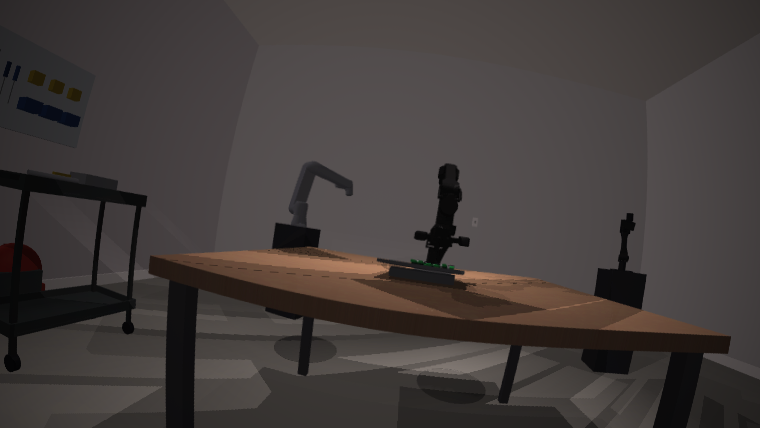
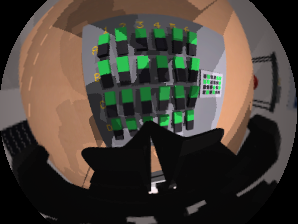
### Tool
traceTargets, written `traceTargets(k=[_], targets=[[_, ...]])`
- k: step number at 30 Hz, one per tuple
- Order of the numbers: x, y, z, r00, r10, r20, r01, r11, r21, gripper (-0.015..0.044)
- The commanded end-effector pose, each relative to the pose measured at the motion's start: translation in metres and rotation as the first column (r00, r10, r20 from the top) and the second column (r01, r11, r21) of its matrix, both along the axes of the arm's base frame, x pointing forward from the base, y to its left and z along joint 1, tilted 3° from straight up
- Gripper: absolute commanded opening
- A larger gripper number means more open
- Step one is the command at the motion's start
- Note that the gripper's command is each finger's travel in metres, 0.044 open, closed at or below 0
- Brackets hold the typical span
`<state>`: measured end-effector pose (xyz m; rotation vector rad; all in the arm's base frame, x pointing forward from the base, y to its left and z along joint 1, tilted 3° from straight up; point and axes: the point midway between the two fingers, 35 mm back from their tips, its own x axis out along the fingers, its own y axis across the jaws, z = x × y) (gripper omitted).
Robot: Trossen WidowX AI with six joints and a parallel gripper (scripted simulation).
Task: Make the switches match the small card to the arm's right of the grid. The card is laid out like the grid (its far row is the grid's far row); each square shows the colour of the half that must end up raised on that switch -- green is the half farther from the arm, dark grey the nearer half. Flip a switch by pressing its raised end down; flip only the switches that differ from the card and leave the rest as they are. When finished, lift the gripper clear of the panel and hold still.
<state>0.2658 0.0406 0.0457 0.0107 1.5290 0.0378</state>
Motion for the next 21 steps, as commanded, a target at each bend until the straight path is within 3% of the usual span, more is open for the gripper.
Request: traceTargets(k=[1,21], targets=[[0.0001,0.0003,-0.0005,1.000,-0.004,0.000,0.004,1.000,0.002,0.0000],[0.0003,0.0004,-0.0026,1.000,-0.004,0.000,0.004,1.000,0.002,0.0000]])
